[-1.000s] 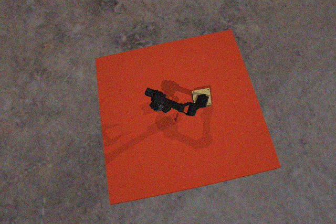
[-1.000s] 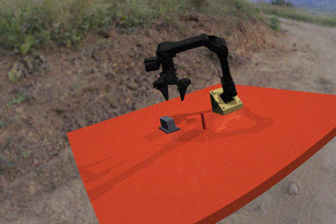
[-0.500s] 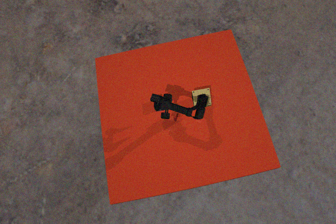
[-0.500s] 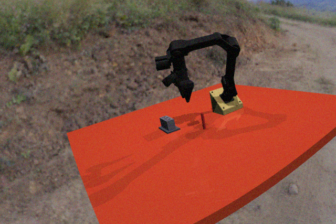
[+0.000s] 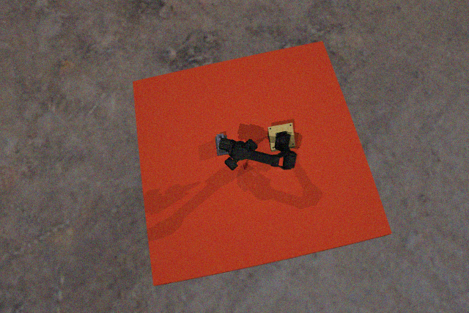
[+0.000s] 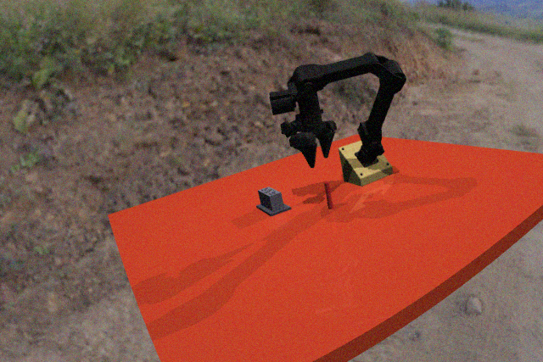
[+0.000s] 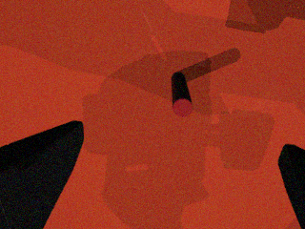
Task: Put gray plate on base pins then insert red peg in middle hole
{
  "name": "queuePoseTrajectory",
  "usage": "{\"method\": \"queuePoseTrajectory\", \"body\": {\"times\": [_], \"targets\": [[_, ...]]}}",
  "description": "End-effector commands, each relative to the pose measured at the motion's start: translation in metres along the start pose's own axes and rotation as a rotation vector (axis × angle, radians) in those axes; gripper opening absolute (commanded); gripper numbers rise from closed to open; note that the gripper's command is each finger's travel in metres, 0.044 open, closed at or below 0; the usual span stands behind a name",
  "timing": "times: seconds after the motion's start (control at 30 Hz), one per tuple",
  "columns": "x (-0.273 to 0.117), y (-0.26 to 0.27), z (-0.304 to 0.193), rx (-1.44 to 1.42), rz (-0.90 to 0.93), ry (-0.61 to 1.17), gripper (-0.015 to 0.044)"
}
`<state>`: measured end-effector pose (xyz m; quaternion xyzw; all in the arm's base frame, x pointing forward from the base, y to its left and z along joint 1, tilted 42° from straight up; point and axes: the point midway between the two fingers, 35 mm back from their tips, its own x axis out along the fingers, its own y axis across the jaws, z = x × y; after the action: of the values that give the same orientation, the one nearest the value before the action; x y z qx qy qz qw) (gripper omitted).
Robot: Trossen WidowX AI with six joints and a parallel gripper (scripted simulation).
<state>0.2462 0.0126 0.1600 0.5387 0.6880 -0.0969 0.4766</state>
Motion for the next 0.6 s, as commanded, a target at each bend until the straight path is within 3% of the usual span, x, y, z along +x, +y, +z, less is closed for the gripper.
{"method": "queuePoseTrajectory", "body": {"times": [0.0, 0.23, 0.57], "targets": [[0.004, -0.005, -0.010, 0.130, 0.001, 0.018, 0.0440], [0.004, -0.003, -0.008, 0.129, 0.001, 0.017, 0.0440], [0.035, -0.003, -0.009, 0.129, 0.002, 0.018, 0.0440]]}}
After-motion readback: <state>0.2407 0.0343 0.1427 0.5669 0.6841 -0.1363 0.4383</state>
